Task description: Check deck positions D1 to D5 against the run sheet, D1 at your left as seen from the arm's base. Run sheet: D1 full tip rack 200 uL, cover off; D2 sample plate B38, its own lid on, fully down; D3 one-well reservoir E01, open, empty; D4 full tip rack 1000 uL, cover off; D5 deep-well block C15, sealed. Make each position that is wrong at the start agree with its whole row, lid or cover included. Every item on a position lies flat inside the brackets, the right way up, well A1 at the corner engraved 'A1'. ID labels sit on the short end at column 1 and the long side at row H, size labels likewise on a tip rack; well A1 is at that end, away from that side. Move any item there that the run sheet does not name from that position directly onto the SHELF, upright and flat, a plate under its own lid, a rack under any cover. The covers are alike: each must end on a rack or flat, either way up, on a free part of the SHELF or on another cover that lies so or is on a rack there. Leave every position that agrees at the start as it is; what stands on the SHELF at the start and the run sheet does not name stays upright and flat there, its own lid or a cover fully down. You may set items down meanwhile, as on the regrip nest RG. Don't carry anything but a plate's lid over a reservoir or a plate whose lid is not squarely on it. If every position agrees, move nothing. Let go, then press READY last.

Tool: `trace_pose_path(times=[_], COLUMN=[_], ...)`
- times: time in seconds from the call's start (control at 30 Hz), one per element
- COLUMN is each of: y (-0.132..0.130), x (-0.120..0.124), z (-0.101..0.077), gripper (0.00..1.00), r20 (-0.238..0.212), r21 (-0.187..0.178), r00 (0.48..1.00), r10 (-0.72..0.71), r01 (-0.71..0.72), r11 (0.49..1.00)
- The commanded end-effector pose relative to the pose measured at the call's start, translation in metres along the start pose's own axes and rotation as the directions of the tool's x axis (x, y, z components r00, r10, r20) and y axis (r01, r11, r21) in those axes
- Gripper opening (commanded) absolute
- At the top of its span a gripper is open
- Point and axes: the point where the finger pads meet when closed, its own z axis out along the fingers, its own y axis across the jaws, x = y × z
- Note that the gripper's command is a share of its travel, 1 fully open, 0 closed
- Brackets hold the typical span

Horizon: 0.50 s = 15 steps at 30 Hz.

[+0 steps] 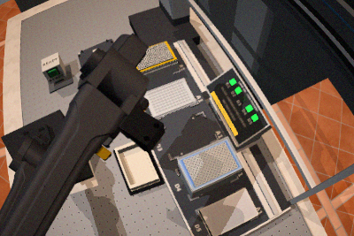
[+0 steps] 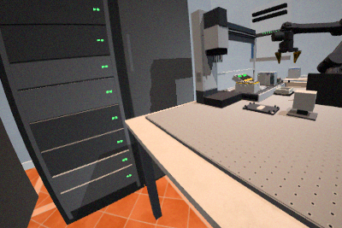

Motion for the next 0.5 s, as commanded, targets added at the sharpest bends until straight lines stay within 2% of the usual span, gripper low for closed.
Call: trace_pose_path(times=[0.0,0.07,0.1,0.17,0.2,0.23,0.47], y=[0.0027,0.0028,-0.0042,-0.0042,0.0009,0.0017,0.0023], x=[-0.0076,-0.0076,0.0009,0.0009,-0.0062,-0.0073,-0.0068], z=[-0.0083,-0.0081,-0.0046,-0.0046,-0.0115,-0.0126,-0.0125], gripper=[1.00,1.00,1.00,1.00,1.00,1.00,1.00], r20=[-0.002,-0.002,0.004,0.004,0.003,0.003,0.007], r21=[-0.011,-0.011,-0.008,-0.008,-0.025,-0.028,-0.026], r00=[0.996,0.996,0.991,0.991,0.992,0.989,0.959], r10=[-0.089,-0.088,-0.130,-0.130,-0.128,-0.145,-0.283], r01=[0.088,0.088,0.130,0.130,0.128,0.145,0.283], r11=[0.996,0.996,0.991,0.991,0.991,0.989,0.959])
